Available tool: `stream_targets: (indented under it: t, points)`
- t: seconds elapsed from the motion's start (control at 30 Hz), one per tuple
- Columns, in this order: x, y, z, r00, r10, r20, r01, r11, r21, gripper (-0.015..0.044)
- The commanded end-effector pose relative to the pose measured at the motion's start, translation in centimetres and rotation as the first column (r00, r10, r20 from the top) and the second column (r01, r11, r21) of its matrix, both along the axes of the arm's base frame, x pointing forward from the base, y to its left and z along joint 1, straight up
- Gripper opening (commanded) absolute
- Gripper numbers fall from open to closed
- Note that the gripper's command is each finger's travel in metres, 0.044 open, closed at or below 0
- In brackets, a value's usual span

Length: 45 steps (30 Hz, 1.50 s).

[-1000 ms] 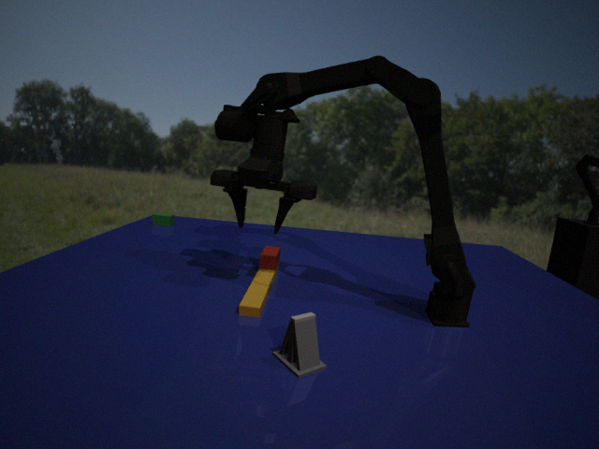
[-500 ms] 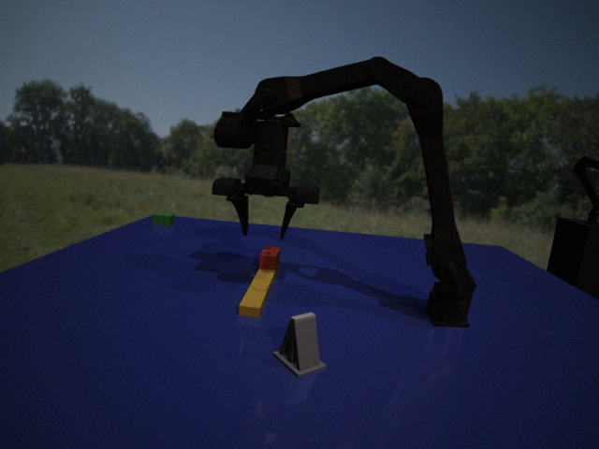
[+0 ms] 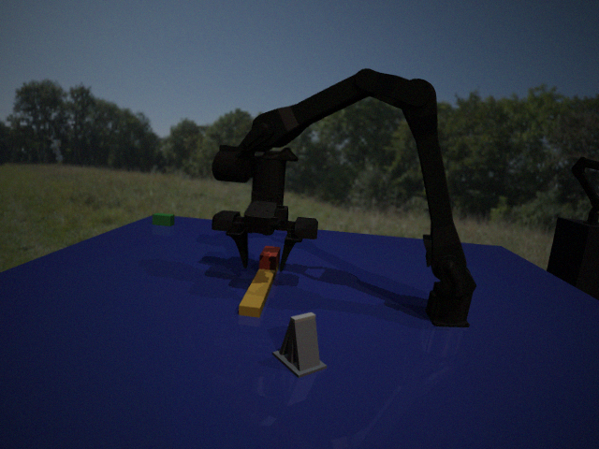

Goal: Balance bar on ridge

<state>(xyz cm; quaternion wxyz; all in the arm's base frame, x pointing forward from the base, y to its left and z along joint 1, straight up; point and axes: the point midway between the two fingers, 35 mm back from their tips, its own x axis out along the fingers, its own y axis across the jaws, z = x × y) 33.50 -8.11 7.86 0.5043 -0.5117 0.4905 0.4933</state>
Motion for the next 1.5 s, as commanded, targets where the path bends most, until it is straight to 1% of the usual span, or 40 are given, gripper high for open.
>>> stream_targets:
  t: [0.0, 0.5, 1.0, 1.23, 1.47]
  points:
    - [0.0, 0.0, -0.5, 1.0, 0.004, 0.001, -0.004, 1.0, -0.004, 0.0315]
    - [0.0, -0.1, -2.8, 1.0, 0.004, 0.001, -0.004, 1.0, -0.004, 0.0315]
    - [0.0, -0.1, -2.8, 1.0, 0.004, 0.001, -0.004, 1.0, -0.004, 0.0315]
    - [0.0, 0.0, -2.8, 1.0, 0.0, 0.0, 0.0, 1.0, 0.0, 0.0131]
    - [0.0, 0.0, -2.8, 1.0, 0.0, 0.0, 0.0, 1.0, 0.0, 0.0085]
